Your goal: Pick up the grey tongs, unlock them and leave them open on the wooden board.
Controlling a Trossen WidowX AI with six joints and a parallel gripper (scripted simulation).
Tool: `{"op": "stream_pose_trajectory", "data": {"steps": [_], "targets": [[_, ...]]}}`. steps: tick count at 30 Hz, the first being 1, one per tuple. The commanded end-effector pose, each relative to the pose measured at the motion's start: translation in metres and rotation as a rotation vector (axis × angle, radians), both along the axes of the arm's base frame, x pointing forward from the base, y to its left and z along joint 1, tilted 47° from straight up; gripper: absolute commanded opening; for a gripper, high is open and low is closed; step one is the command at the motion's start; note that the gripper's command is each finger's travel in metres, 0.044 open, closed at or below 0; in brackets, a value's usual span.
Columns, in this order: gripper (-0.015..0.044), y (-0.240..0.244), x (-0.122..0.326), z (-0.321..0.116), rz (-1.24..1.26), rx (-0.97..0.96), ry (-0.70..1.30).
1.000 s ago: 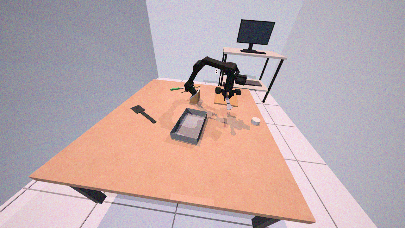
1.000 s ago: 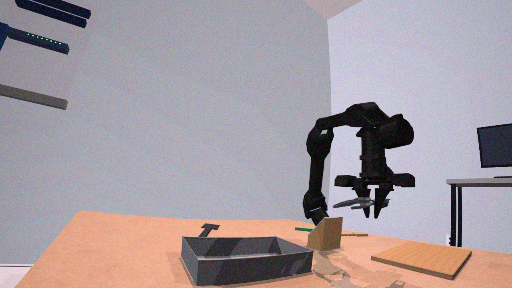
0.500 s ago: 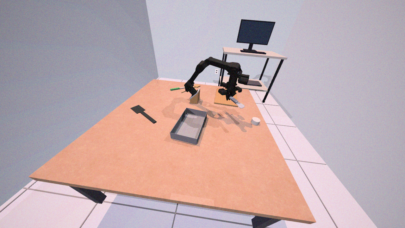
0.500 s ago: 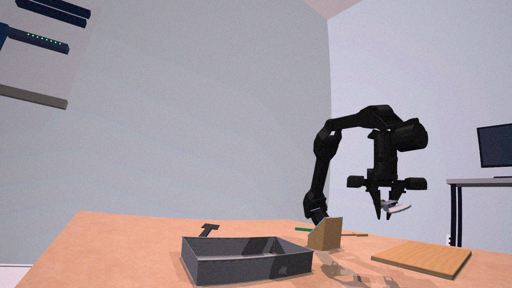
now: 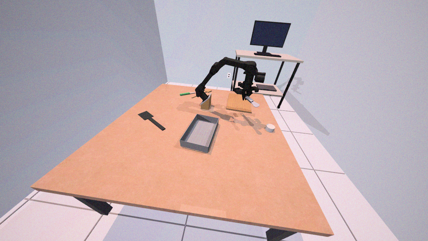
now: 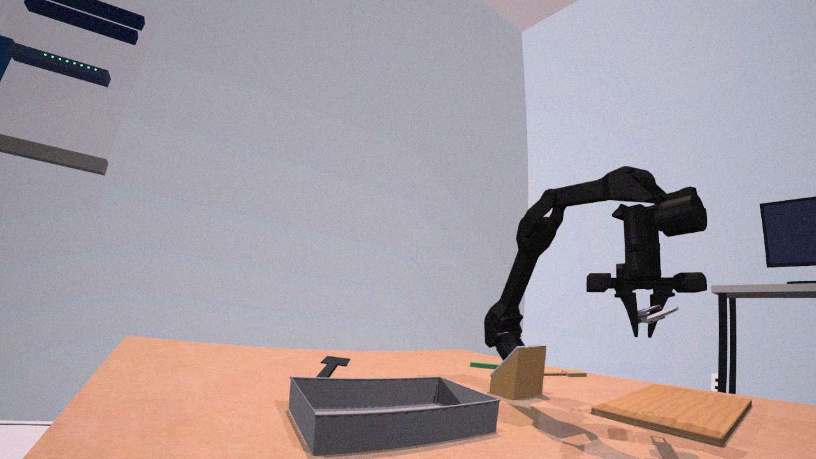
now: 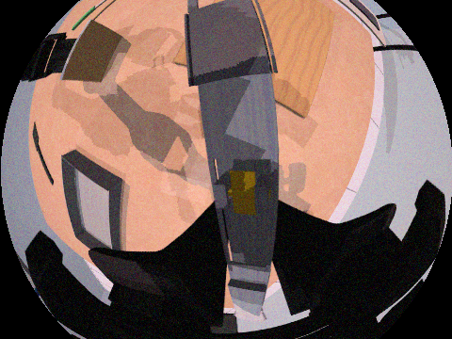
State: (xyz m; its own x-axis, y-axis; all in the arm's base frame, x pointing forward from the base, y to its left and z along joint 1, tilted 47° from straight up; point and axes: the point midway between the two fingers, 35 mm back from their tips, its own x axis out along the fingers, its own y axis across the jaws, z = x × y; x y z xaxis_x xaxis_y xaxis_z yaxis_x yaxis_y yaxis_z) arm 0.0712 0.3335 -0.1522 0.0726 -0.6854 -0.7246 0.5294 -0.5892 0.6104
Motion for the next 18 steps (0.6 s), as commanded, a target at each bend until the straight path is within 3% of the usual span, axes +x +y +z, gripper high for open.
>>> {"op": "stream_pose_trajectory", "data": {"steps": [1, 18], "targets": [[-0.0150, 0.006, -0.026, -0.001, -0.036, 0.015, -0.029], [-0.0150, 0.003, -0.157, -0.003, -0.207, 0.035, -0.167]]}}
